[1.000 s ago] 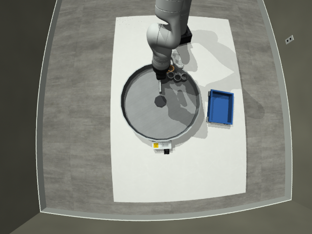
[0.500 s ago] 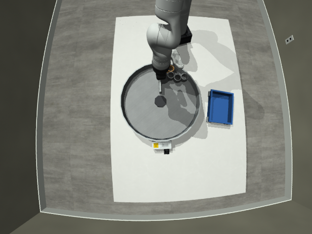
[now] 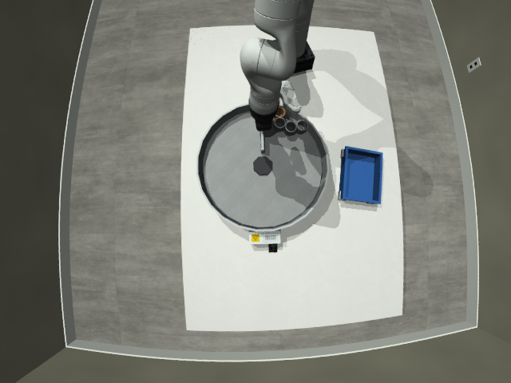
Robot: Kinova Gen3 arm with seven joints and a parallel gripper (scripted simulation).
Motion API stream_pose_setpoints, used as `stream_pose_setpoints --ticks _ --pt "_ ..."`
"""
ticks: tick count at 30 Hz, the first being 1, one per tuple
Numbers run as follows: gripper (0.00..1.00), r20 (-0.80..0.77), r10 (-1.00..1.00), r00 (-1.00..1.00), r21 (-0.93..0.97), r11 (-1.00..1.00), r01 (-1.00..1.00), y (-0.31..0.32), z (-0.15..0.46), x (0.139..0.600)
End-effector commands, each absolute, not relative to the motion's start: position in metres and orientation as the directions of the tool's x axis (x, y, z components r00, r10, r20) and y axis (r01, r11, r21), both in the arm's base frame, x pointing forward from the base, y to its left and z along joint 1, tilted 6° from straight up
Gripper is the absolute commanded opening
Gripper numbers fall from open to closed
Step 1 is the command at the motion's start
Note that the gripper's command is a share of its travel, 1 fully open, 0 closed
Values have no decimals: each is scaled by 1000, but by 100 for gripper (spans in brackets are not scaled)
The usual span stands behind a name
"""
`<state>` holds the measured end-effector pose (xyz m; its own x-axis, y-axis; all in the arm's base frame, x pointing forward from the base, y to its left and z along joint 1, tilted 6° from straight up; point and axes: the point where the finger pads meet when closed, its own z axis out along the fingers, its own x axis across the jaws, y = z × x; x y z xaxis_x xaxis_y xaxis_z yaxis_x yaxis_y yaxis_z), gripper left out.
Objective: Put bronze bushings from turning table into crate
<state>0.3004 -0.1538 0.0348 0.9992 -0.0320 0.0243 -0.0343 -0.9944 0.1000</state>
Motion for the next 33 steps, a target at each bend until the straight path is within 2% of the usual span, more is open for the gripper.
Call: stream_pose_setpoints --ticks 1,33 --pt "0 26 -32 999 100 -994 -34 -154 35 301" --pt "0 19 -34 999 99 -994 -36 -154 35 304"
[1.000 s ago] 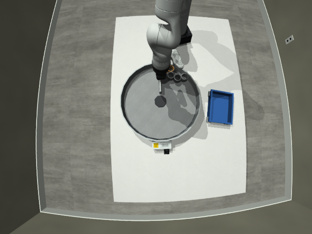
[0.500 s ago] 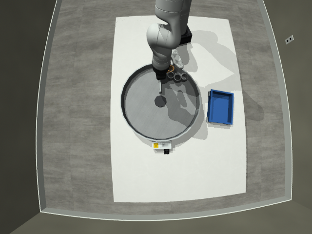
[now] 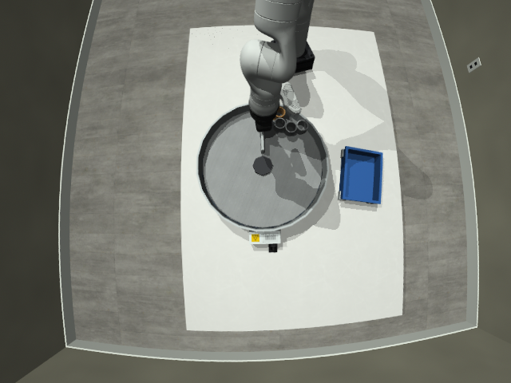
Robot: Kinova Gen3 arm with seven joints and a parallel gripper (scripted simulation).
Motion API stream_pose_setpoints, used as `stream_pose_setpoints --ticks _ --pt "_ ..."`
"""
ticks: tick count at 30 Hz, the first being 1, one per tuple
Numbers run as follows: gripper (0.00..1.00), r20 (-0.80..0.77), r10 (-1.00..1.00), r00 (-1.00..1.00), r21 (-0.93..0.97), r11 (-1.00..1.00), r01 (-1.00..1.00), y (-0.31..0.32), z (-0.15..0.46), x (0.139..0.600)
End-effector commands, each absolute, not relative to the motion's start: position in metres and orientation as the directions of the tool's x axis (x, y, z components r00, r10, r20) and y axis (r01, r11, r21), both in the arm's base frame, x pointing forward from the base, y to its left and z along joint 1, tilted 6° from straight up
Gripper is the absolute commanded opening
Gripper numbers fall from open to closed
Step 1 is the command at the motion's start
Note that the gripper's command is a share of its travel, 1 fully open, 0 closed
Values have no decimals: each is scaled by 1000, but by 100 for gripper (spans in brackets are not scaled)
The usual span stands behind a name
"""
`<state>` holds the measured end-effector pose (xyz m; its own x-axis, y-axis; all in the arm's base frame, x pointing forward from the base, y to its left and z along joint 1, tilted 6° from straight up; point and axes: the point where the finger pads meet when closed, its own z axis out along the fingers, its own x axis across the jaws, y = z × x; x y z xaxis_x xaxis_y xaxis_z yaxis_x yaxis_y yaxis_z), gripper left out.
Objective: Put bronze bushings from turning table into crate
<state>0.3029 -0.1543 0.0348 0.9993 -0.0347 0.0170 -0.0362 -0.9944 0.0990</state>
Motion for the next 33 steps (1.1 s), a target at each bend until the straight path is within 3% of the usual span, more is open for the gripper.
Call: stream_pose_setpoints --ticks 1,33 --pt "0 18 -35 999 99 -994 -36 -154 37 303" --pt "0 17 -35 999 99 -994 -36 -153 50 303"
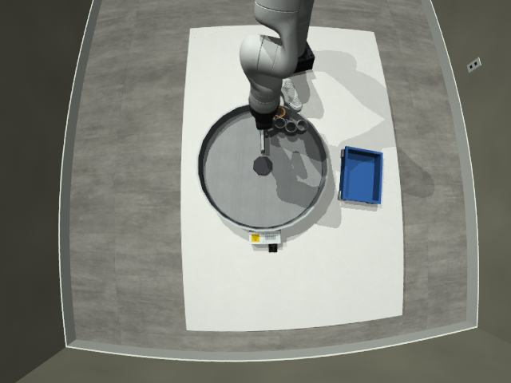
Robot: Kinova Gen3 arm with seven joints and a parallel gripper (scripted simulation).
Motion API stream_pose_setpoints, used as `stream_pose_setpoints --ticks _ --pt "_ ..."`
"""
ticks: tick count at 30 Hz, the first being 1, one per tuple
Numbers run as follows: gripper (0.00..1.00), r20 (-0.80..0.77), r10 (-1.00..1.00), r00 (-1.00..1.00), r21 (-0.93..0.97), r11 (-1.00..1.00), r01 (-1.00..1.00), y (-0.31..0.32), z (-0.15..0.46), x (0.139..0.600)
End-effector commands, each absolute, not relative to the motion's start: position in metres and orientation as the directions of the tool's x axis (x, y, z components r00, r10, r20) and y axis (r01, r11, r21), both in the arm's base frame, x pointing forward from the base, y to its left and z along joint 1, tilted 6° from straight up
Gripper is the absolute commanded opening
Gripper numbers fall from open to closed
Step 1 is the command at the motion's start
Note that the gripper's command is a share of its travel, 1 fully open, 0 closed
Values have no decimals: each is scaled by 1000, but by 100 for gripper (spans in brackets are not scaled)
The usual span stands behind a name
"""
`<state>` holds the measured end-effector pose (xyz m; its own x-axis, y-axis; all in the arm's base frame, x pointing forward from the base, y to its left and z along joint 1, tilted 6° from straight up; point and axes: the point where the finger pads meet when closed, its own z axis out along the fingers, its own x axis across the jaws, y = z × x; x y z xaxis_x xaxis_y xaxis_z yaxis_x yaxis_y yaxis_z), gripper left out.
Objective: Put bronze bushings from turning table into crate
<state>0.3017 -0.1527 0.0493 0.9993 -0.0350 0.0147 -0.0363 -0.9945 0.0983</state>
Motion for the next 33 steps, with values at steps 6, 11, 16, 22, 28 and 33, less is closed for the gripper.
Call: stream_pose_setpoints --ticks 6,11,16,22,28,33 --pt "0 16 -35 999 99 -994 -36 -152 57 302" --pt "0 16 -35 999 99 -994 -36 -152 57 302" --pt "0 16 -35 999 99 -994 -36 -152 57 302" --pt "0 15 -35 999 98 -994 -36 -151 63 302" --pt "0 15 -35 999 98 -994 -36 -151 64 302" --pt "0 15 -35 999 98 -994 -36 -151 64 302"
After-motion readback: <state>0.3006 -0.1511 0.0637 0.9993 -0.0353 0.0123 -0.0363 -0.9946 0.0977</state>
